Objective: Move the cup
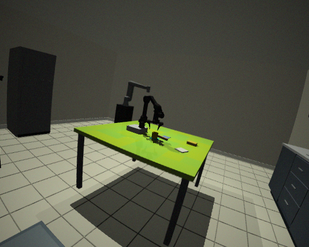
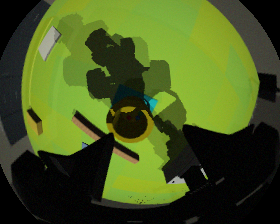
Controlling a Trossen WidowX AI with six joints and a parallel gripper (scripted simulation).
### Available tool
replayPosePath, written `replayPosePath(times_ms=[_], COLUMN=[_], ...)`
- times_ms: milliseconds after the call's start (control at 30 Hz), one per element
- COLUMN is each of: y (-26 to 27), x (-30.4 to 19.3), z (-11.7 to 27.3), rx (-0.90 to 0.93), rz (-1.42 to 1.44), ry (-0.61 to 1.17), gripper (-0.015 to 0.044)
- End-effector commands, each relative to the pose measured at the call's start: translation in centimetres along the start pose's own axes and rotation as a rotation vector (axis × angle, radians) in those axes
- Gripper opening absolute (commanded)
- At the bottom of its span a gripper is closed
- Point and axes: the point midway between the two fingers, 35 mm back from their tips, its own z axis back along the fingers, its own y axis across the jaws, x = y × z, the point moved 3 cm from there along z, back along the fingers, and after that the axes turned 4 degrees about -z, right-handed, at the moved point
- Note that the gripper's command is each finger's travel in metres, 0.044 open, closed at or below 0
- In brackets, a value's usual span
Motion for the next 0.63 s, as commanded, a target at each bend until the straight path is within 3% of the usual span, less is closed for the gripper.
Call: replayPosePath(times_ms=[0,367,600], y=[0.1,0.2,0.3], x=[0.1,0.1,0.1], z=[1.4,5.1,5.1], rx=[0.003,0.002,0.006], rz=[-0.001,-0.002,0.002], ry=[-0.007,-0.009,-0.008], gripper=[0.0440,0.0440,0.0440])
